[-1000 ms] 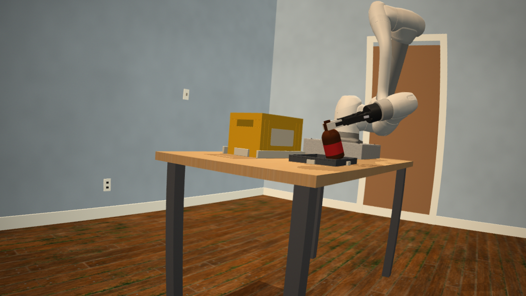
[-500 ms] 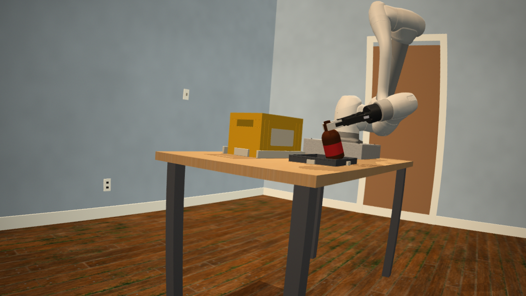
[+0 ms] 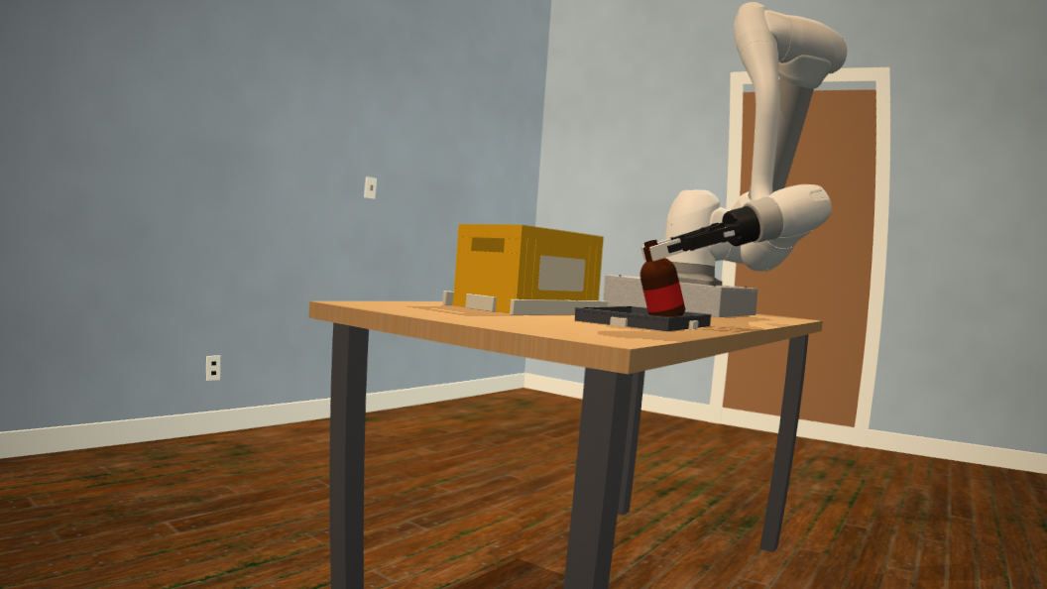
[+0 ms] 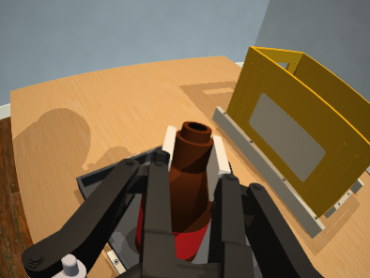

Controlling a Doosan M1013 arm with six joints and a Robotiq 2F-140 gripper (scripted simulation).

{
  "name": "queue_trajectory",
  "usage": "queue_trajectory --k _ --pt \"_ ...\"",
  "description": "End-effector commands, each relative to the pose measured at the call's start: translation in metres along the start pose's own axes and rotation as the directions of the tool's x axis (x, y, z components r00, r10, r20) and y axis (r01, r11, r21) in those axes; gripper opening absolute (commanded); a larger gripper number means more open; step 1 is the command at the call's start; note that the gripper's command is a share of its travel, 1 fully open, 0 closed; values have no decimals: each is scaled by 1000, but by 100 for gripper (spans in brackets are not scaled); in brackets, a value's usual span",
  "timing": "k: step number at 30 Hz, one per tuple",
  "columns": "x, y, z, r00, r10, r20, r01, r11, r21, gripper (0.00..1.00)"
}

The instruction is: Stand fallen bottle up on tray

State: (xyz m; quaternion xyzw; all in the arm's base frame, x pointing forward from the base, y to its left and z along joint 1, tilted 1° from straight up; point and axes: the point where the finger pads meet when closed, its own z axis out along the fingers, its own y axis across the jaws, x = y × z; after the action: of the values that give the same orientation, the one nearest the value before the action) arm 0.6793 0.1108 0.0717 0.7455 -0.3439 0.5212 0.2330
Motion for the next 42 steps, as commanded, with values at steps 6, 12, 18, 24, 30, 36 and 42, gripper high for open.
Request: queue_trajectory --k 6,12,18,24,30,36,42 --pt "-3 3 3 1000 1 3 -1 1000 0 10" --pt "-3 3 3 1000 1 3 -1 1000 0 10" --pt "-3 3 3 1000 1 3 -1 1000 0 10" --pt "-3 3 3 1000 1 3 -1 1000 0 10" --pt "-3 3 3 1000 1 3 -1 1000 0 10" --pt "-3 3 3 1000 1 3 -1 1000 0 100" --pt "-3 3 3 1000 1 3 -1 1000 0 100"
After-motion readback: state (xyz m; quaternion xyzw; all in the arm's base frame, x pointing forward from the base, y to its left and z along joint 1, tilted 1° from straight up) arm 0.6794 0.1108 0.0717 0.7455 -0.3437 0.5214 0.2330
